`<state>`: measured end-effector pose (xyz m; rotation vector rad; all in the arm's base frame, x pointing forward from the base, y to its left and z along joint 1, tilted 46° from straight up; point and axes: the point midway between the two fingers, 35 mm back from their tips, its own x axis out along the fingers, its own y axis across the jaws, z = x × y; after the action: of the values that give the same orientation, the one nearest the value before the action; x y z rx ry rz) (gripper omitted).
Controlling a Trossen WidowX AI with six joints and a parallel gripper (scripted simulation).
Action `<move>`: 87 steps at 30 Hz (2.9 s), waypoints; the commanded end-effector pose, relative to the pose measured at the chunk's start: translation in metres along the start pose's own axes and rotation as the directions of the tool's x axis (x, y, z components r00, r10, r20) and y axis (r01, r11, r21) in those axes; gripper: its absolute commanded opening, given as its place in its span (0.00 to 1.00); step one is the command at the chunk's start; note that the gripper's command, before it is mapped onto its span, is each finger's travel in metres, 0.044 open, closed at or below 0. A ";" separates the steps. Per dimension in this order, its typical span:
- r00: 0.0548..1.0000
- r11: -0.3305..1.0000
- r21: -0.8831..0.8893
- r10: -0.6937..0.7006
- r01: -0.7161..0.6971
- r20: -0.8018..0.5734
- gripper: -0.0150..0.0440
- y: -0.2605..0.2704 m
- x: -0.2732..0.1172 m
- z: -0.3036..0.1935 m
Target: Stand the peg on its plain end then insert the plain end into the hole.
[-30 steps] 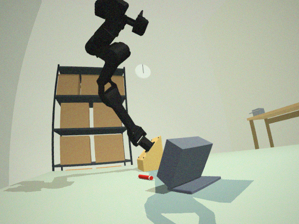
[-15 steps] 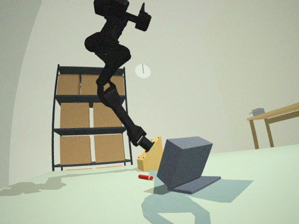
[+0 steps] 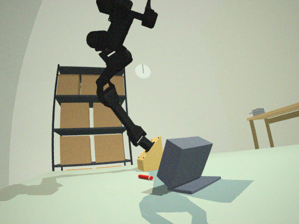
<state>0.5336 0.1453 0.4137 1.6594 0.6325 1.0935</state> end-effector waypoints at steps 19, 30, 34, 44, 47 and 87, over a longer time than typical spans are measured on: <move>0.934 0.987 -0.083 -0.100 0.136 0.343 1.00 -0.044 -0.021 0.047; 0.844 0.951 -0.104 -0.203 0.290 0.496 1.00 -0.077 -0.044 0.065; 0.801 0.928 -0.103 -0.249 0.358 0.545 1.00 -0.090 -0.054 0.070; 0.668 0.837 -0.083 -0.368 0.541 0.647 1.00 -0.124 -0.084 0.078; 0.622 0.799 -0.073 -0.404 0.597 0.671 1.00 -0.134 -0.094 0.079; -0.092 -0.058 0.072 -0.696 0.996 0.712 1.00 -0.225 -0.251 0.041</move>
<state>0.4907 0.0049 0.1228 0.5948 0.7149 -0.3717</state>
